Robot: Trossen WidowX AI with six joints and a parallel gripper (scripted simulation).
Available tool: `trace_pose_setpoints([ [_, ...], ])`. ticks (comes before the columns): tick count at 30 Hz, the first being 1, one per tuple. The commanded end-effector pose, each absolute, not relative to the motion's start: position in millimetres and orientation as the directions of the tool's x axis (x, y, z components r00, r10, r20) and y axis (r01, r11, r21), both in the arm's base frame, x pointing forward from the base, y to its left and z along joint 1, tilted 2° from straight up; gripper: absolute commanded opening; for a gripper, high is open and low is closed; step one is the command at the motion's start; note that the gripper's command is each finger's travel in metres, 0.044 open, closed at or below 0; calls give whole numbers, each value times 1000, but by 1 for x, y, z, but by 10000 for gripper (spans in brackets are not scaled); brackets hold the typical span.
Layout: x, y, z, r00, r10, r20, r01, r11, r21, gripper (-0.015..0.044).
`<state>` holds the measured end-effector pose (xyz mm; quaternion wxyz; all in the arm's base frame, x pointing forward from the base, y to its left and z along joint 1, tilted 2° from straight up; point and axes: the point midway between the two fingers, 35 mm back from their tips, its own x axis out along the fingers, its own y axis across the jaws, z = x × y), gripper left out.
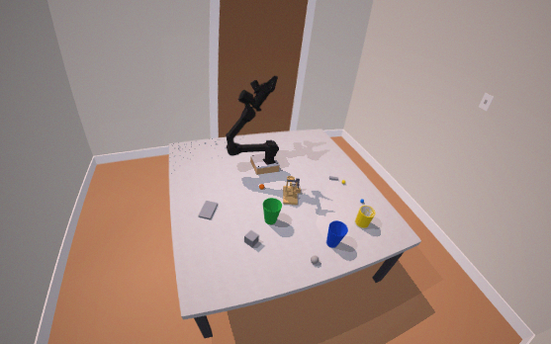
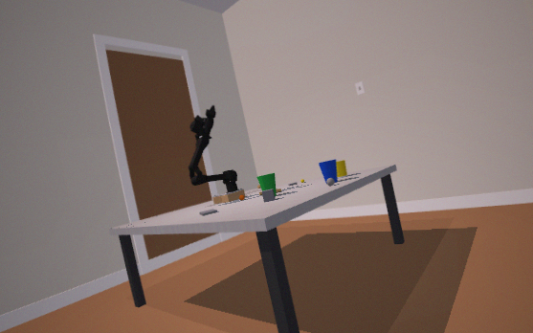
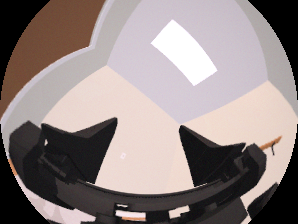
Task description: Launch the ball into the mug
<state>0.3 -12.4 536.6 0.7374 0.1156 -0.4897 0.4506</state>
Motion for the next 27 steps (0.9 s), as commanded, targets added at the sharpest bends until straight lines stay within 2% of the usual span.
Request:
trace_pose_setpoints([
  [1, 0, -12, 537, 115, 553, 825, -778, 567, -271, 426],
  [2, 1, -10, 536, 119, 557, 822, -777, 567, -272, 440],
  [14, 28, 68, 524, 273, 697, 663, -728, 600, -332, 440],
  [27, 80, 133, 495, 473, 774, 421, -717, 616, -327, 440],
])
